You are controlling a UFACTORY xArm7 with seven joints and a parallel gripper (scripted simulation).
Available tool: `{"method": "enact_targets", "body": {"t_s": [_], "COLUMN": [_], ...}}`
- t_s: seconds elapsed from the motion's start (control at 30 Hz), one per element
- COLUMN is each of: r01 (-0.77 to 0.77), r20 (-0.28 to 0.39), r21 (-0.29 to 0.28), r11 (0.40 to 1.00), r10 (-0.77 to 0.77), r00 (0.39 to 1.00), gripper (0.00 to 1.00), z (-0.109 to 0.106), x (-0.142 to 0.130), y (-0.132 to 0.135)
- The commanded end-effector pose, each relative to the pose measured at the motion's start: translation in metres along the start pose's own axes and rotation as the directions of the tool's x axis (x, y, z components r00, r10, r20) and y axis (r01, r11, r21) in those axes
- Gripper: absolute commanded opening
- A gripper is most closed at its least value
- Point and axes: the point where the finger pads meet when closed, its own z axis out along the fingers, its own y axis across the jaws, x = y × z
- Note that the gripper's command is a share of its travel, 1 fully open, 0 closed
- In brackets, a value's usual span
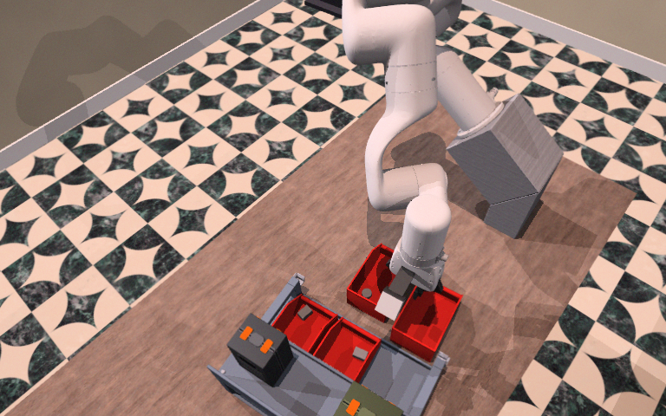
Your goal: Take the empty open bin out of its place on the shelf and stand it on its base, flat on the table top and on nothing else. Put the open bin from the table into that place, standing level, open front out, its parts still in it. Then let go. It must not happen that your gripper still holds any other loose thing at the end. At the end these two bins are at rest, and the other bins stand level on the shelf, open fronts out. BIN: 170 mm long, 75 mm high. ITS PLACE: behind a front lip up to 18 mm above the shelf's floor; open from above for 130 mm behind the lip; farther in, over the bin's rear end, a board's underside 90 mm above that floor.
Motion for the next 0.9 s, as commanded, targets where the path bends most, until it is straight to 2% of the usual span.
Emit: {"method": "enact_targets", "body": {"t_s": [0.0,0.4,0.87], "r01": [0.0,0.0,0.0], "r20": [-0.005,-0.005,-0.005], "r21": [0.003,0.003,0.003], "r11": [1.0,1.0,1.0], "r10": [0.0,0.0,0.0], "r00": [1.0,1.0,1.0], "gripper": [0.26,0.26,0.26], "z": [0.005,0.02,0.022], "x": [0.002,0.002,0.002], "y": [-0.001,-0.001,-0.001]}}
